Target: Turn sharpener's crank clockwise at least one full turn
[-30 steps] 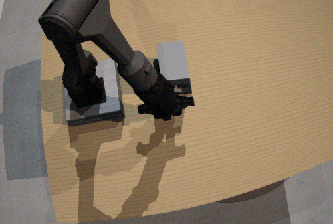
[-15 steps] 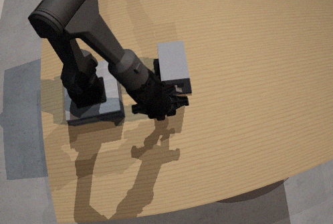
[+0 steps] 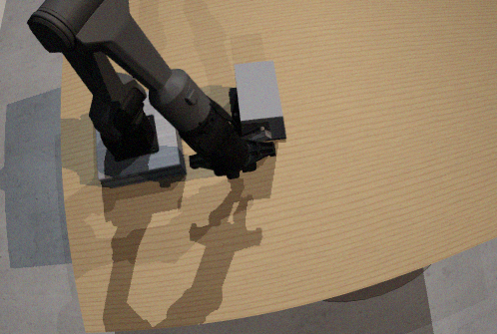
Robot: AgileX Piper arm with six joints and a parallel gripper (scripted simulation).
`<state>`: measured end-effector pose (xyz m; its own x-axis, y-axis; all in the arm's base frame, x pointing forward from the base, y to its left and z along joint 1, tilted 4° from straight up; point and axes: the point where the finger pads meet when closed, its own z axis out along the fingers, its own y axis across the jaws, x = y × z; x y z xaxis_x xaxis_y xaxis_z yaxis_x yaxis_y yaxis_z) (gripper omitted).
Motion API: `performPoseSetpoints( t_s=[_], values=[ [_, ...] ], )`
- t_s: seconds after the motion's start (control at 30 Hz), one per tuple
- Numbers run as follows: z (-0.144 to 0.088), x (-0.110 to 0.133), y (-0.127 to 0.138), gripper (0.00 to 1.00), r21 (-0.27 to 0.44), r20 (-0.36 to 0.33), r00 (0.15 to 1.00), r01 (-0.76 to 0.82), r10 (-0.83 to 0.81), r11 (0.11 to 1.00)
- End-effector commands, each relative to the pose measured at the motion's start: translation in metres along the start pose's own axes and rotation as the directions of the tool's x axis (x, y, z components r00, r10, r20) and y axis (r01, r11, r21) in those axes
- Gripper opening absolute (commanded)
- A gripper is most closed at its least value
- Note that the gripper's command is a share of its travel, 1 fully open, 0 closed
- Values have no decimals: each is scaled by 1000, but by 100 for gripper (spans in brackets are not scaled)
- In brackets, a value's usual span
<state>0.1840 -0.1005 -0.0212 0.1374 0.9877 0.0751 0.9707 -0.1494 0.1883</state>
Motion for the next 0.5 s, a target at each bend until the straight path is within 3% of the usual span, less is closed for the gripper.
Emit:
performPoseSetpoints(
  t_s=[0.0, 0.47],
  values=[
    [-3, 0, -1, 20, -2, 2, 1000, 0, 0, 1000],
    [-18, -1, -3, 20, -4, 3, 1000, 1, -1, 1000]
  ],
)
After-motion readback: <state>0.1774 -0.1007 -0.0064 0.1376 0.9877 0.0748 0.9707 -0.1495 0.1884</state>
